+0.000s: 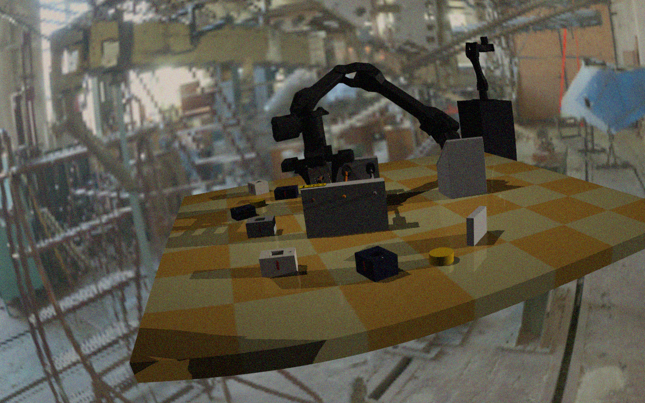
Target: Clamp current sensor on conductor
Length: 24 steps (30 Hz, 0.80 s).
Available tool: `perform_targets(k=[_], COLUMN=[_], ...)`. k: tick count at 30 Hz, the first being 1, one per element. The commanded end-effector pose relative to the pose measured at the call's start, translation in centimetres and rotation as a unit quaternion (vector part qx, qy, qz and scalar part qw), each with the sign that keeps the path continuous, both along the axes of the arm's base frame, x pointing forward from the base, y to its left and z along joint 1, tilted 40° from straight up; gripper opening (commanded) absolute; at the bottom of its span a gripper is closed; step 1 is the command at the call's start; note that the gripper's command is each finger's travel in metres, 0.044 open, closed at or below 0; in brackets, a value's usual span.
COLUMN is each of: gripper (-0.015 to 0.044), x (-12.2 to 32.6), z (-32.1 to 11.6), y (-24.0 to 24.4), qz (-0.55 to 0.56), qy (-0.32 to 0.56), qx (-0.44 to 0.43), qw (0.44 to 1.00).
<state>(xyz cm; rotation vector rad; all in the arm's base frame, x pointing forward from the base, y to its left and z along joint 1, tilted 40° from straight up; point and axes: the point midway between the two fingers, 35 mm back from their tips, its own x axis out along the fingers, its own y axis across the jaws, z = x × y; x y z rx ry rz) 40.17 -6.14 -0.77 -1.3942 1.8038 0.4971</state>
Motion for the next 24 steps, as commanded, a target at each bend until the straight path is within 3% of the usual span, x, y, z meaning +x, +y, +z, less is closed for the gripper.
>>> perform_targets(k=[1, 24], gripper=[0.0, 0.0], x=[0.0, 0.63], z=[0.0, 0.14], y=[0.0, -0.26], qz=[0.0, 0.001], qy=[0.0, 0.0], qx=[0.0, -0.002], qw=[1.0, 1.0])
